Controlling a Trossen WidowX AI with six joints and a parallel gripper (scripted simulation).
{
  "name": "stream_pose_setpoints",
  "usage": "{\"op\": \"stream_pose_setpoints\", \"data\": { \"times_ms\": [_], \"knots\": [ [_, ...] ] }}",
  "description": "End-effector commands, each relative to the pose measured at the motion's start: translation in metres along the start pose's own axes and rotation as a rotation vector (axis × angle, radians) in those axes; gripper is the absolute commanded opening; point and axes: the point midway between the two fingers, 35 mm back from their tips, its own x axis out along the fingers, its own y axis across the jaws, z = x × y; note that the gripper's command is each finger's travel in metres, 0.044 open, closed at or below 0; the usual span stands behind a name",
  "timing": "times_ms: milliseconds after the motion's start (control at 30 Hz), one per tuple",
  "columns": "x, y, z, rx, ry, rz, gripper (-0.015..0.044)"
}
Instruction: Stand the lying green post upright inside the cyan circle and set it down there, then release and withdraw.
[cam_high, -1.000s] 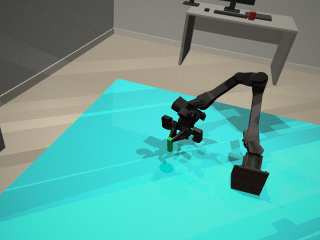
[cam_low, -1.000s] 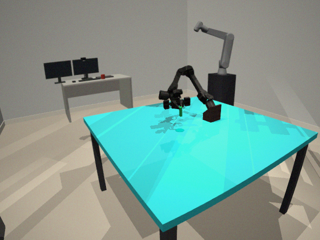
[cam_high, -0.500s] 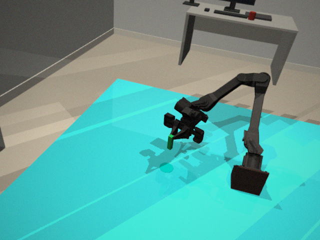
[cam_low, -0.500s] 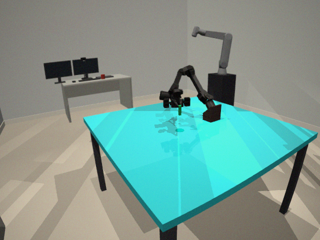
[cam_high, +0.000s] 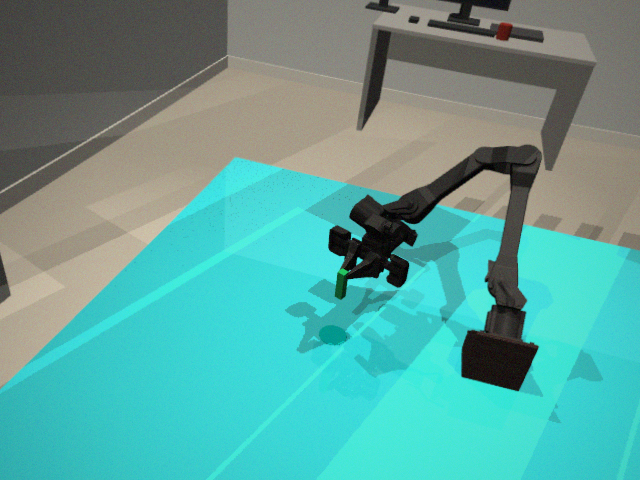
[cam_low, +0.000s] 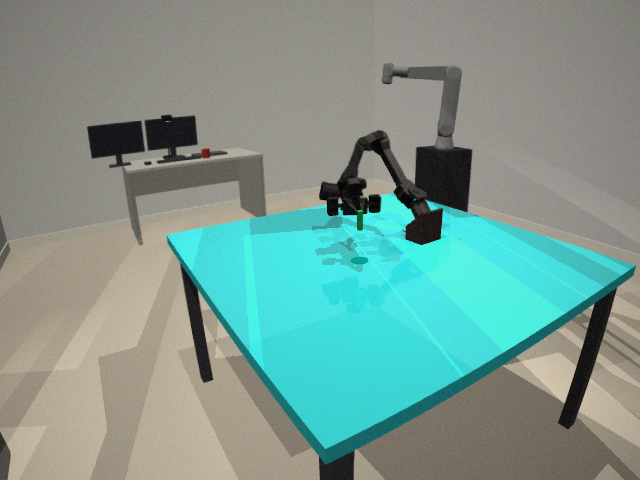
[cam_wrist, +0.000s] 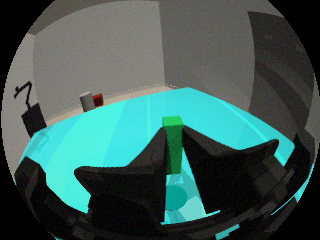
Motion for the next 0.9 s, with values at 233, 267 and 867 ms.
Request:
{"op": "stream_pose_setpoints", "data": {
  "times_ms": [233,267,867],
  "knots": [
    [0.003,-0.003,-0.029,-0.006,0.001,0.002,0.0023],
    [0.004,-0.003,-0.033,-0.006,0.002,0.003,0.0023],
    [0.010,0.000,-0.100,-0.003,0.004,0.002,0.0023]
  ]
}}
